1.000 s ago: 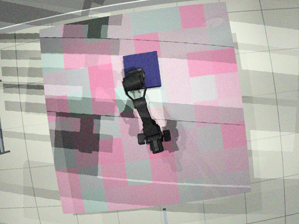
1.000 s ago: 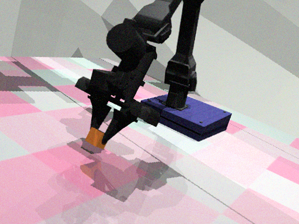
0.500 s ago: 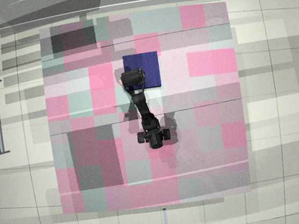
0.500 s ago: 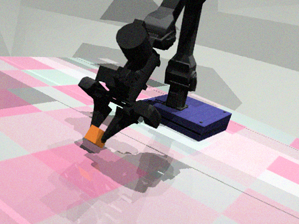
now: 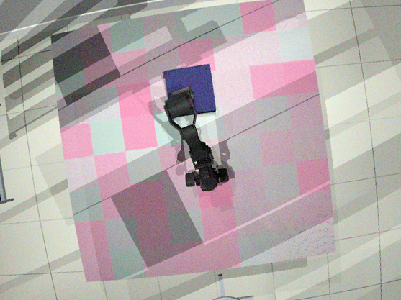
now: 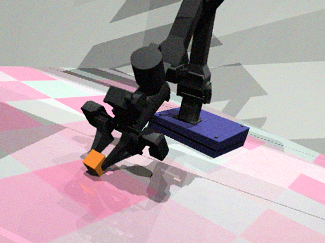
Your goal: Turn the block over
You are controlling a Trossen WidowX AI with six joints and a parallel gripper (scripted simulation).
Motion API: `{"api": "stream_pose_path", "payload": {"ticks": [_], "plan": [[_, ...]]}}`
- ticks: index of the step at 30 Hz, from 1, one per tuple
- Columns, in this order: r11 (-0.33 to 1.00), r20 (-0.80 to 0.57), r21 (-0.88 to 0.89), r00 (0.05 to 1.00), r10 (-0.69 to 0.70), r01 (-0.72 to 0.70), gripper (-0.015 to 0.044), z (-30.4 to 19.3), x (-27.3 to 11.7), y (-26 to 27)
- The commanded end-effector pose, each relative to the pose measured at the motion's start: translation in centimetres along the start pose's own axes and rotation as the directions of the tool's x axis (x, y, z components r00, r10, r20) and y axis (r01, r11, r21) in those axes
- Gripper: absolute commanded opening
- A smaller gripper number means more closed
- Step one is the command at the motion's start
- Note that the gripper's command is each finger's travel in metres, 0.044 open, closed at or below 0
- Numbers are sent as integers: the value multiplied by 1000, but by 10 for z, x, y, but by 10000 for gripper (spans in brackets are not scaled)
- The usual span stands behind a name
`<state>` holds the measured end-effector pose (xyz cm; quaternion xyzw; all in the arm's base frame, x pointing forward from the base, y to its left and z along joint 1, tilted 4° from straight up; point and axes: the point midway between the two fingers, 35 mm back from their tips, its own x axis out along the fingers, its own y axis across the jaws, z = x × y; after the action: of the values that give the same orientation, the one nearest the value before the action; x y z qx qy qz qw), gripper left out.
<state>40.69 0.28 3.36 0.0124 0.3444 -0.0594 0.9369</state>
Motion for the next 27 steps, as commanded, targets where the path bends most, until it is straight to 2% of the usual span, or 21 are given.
{"api": "stream_pose_path", "payload": {"ticks": [1, 15, 27], "plan": [[1000, 51, -7, 999, -6, 6, 0, -6, 3, -1], [1000, 257, -3, 966, -8, 9, 0, -15, -7, -4], [1000, 292, -2, 956, -8, 10, 0, -13, -10, -4]]}}
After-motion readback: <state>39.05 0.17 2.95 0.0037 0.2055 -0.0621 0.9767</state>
